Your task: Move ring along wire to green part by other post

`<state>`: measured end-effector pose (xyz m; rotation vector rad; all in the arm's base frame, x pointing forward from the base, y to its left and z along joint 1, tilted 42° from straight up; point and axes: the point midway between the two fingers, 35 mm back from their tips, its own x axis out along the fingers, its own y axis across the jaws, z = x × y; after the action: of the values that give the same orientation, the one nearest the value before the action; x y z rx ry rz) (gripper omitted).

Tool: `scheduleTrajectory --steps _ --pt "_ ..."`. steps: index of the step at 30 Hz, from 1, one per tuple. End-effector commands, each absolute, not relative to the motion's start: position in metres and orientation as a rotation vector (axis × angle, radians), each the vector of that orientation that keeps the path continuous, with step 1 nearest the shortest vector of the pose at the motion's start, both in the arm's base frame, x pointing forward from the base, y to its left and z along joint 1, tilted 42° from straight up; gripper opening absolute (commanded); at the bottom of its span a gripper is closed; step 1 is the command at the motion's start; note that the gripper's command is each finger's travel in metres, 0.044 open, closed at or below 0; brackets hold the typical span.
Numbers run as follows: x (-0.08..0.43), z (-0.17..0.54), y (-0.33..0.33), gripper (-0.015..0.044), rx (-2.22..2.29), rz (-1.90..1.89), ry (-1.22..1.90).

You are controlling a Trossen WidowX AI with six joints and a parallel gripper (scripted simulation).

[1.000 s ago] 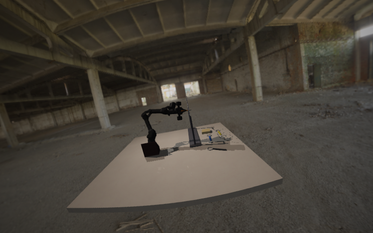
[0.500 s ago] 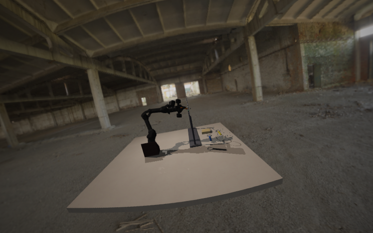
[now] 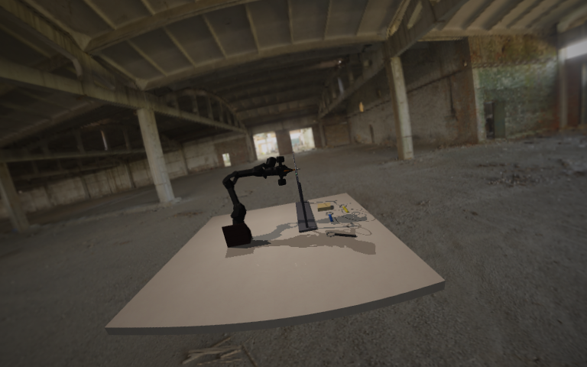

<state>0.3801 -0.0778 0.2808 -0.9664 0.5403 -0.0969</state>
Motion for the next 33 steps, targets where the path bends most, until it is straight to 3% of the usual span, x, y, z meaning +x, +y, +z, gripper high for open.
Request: scheduleTrajectory --steps 1,33 --pt "0.380 0.277 -0.075 -0.0150 -0.890 -0.076 0.543" --pt "0.378 0.249 -0.027 -0.0150 -0.125 0.125 0.552"
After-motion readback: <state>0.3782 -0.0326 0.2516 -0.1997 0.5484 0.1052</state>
